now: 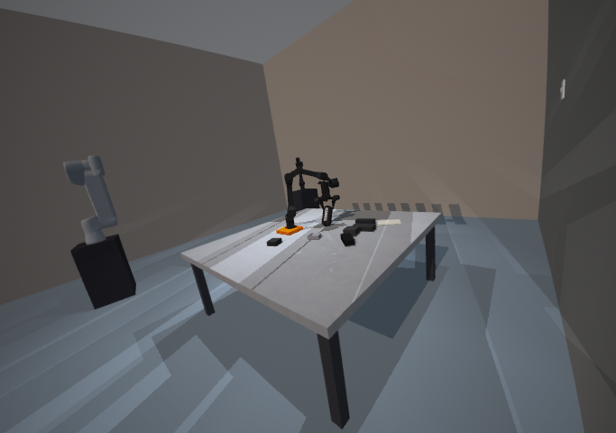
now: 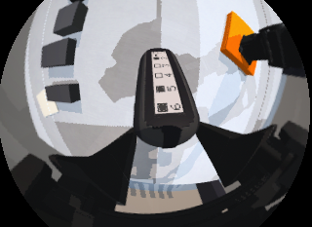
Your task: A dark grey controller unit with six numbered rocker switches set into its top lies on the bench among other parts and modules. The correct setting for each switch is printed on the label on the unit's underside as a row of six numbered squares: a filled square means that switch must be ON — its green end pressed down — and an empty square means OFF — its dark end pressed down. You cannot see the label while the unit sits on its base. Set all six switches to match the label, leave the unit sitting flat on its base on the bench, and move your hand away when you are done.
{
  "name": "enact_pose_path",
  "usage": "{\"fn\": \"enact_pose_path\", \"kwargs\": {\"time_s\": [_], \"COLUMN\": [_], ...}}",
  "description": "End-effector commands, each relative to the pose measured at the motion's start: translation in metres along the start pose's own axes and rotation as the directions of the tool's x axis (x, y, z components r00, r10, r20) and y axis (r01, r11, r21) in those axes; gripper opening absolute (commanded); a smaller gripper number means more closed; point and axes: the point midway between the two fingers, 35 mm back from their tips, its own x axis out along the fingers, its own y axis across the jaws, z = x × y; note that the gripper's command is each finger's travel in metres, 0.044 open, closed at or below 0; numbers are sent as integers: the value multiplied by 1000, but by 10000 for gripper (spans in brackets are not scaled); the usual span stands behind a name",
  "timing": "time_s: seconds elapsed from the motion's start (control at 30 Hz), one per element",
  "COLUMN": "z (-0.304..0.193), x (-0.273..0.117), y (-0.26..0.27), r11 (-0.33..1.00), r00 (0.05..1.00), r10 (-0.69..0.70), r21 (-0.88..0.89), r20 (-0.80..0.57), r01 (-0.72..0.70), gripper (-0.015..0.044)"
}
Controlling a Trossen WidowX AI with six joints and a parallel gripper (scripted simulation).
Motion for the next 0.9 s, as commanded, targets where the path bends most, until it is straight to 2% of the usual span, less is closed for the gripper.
{"fn": "enact_pose_path", "kwargs": {"time_s": [0.0, 0.87], "z": [1, -14], "x": [5, 20], "y": [-2, -2], "r11": [1000, 1000], "r00": [1000, 1000], "r10": [-12, -12], "r21": [10, 11], "r20": [10, 9], "r01": [11, 12], "gripper": [337, 337]}}
